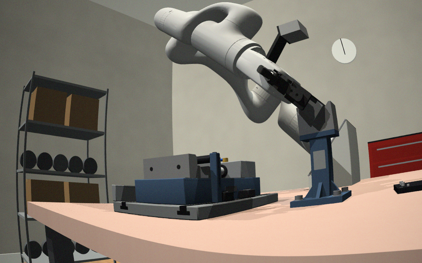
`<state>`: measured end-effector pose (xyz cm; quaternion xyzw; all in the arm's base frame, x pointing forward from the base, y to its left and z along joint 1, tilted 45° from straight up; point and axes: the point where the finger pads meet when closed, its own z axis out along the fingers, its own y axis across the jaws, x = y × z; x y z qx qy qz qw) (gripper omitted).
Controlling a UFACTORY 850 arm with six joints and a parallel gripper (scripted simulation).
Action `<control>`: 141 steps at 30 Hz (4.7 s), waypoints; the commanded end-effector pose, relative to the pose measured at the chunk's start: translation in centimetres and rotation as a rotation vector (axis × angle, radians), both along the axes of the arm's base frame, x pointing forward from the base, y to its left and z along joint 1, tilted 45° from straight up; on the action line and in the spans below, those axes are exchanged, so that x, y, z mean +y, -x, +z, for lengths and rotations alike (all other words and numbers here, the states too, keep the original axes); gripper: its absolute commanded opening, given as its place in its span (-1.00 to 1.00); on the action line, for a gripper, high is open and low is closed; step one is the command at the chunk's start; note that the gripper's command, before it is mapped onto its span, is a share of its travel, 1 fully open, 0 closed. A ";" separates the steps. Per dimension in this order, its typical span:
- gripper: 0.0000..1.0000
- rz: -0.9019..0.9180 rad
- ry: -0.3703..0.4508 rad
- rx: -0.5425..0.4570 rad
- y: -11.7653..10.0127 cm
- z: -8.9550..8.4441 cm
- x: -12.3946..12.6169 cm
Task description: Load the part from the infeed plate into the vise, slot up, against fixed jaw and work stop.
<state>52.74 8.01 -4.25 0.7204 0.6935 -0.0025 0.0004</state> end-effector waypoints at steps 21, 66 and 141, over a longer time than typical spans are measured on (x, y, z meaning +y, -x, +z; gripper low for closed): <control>0.78 0.001 0.000 -0.001 0.0 -0.2 -0.2; 0.78 0.001 0.037 0.001 0.1 -0.2 -0.2; 0.78 0.002 0.564 0.020 0.0 -0.4 0.4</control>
